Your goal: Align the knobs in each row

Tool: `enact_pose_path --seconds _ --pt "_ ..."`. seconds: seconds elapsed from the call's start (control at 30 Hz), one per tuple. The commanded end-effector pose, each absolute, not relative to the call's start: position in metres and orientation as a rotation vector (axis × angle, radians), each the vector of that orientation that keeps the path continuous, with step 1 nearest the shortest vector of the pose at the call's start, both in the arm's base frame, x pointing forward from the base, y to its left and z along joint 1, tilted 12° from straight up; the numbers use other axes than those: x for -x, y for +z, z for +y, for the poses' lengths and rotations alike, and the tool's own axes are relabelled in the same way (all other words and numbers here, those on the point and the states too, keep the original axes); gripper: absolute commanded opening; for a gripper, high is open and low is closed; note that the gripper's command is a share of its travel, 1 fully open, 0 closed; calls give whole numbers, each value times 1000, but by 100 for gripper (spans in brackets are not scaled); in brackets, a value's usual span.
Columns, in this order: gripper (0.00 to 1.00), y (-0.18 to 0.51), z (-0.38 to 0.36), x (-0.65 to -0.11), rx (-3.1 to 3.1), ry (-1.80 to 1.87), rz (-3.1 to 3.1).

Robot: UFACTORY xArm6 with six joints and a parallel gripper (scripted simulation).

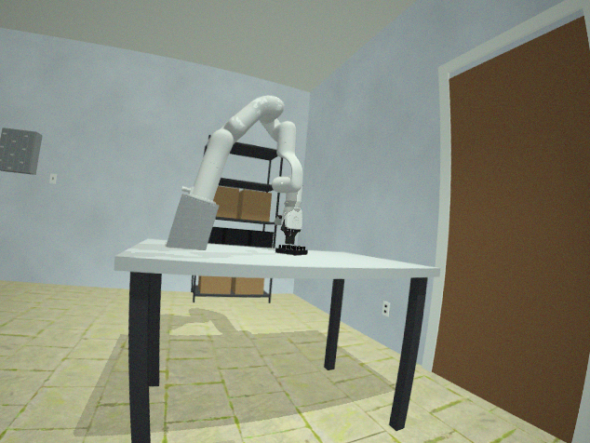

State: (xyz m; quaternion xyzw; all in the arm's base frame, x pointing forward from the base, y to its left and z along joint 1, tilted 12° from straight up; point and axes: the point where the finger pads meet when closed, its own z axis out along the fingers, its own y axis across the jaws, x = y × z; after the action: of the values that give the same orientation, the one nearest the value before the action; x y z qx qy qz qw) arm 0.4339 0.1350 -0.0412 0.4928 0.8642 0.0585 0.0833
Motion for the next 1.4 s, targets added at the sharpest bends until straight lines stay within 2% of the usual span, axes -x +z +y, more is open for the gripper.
enact_pose_path --seconds 0.0,1.37 --pt "19 -40 135 -435 -1470 178 2578" --pt "19 -47 135 -436 -1470 178 2578"
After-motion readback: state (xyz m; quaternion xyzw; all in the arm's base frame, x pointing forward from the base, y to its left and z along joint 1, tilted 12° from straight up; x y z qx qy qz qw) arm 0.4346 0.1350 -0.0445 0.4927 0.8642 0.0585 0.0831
